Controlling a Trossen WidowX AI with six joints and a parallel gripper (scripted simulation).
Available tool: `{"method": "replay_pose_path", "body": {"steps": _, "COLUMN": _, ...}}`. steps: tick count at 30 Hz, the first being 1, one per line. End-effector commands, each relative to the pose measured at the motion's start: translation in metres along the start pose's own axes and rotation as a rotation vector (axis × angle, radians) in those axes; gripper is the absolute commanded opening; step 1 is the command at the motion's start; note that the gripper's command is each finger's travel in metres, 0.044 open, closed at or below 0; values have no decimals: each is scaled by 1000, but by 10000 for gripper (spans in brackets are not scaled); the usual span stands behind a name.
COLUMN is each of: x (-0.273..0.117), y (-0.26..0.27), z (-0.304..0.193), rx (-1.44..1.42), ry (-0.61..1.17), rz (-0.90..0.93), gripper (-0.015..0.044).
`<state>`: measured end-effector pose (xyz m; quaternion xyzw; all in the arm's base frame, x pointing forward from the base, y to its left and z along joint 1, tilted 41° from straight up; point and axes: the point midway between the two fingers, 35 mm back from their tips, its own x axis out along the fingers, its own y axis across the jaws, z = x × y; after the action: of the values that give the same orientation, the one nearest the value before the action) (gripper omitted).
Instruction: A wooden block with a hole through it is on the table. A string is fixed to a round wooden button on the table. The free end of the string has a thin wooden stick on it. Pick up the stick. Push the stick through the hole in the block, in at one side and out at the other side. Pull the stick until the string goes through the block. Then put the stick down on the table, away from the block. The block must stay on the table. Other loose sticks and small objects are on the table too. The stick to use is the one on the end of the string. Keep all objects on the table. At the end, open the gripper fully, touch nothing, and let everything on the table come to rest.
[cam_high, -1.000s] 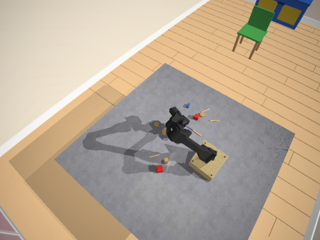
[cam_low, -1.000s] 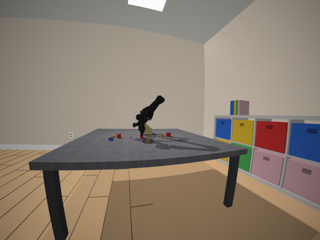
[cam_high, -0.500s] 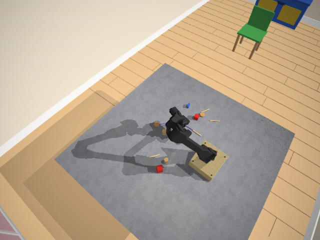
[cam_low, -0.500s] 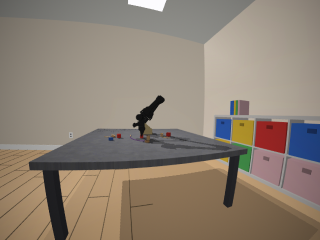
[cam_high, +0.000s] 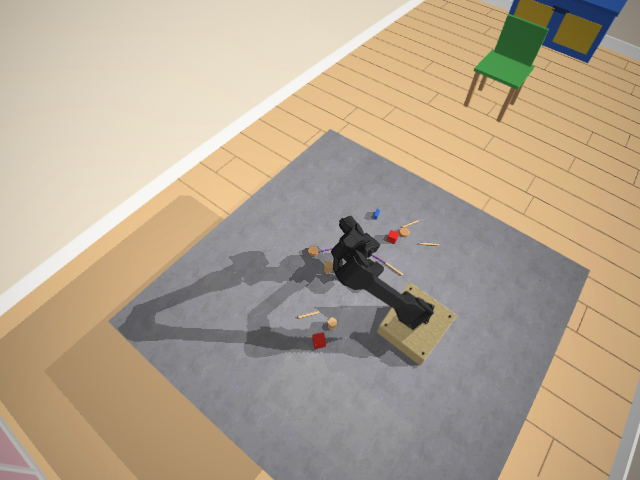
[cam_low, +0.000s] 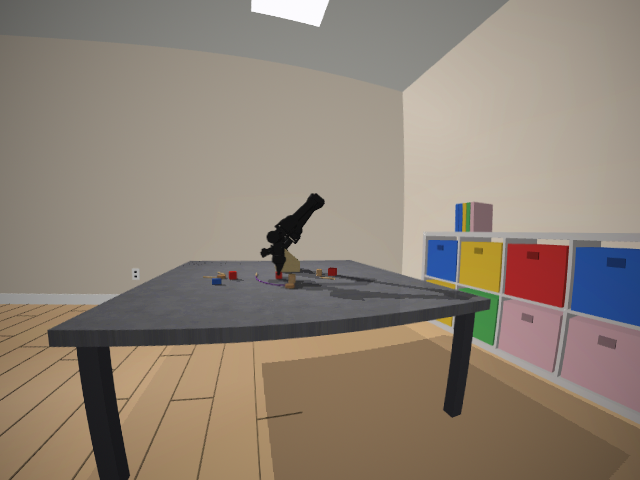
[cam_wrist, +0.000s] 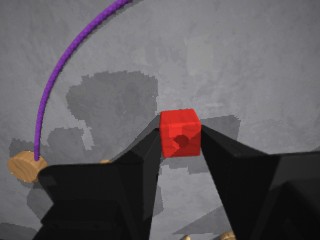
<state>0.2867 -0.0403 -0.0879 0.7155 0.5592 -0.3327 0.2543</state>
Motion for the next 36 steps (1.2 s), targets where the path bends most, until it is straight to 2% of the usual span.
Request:
{"method": "replay_pose_path", "body": {"steps": 1, "x": -4, "y": 2, "z": 1, "rx": -4, "ry": -3, "rz": 5, "gripper": 0}}
{"method": "replay_pose_path", "body": {"steps": 18, "x": -12, "y": 2, "z": 1, "rx": -4, "ry": -8, "rz": 5, "gripper": 0}}
{"method": "replay_pose_path", "body": {"steps": 36, "x": -5, "y": 1, "z": -18, "rx": -2, "ry": -336, "rz": 1, "gripper": 0}}
